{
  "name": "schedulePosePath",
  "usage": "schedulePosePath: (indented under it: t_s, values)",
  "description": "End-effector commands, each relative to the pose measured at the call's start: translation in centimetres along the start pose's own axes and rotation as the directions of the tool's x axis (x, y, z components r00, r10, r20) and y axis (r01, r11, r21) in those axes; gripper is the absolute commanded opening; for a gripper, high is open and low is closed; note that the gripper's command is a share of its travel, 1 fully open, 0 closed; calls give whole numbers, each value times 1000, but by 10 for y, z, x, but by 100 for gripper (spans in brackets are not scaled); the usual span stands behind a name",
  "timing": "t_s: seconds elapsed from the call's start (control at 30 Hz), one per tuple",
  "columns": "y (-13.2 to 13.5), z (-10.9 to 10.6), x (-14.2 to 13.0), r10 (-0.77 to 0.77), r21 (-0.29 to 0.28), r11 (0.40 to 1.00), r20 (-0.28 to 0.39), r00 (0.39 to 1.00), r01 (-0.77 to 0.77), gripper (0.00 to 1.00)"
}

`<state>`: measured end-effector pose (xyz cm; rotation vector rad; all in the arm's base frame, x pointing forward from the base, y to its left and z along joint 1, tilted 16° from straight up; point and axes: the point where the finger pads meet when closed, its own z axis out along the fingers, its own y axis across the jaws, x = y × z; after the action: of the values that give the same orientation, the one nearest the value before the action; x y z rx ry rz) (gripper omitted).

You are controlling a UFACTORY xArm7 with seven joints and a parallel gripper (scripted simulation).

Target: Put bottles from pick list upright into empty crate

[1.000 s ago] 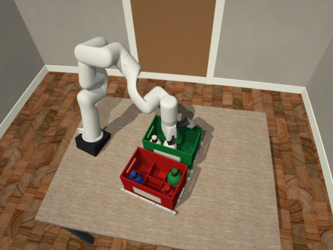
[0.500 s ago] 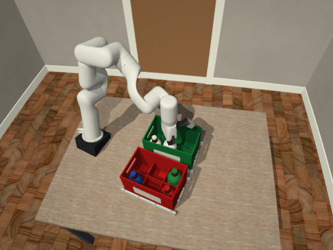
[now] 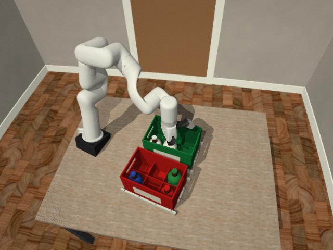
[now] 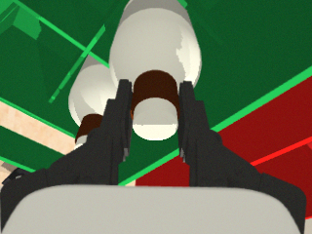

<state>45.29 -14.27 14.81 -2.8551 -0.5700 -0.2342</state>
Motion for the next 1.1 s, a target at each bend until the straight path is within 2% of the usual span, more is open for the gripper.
schedulePosePath:
  t_s: [0.0, 1.07]
  values:
    - [1, 0, 1, 0, -4, 1000, -4, 1000, 0, 0]
    - [1, 14, 1, 0, -4, 1000, -4, 1000, 0, 0]
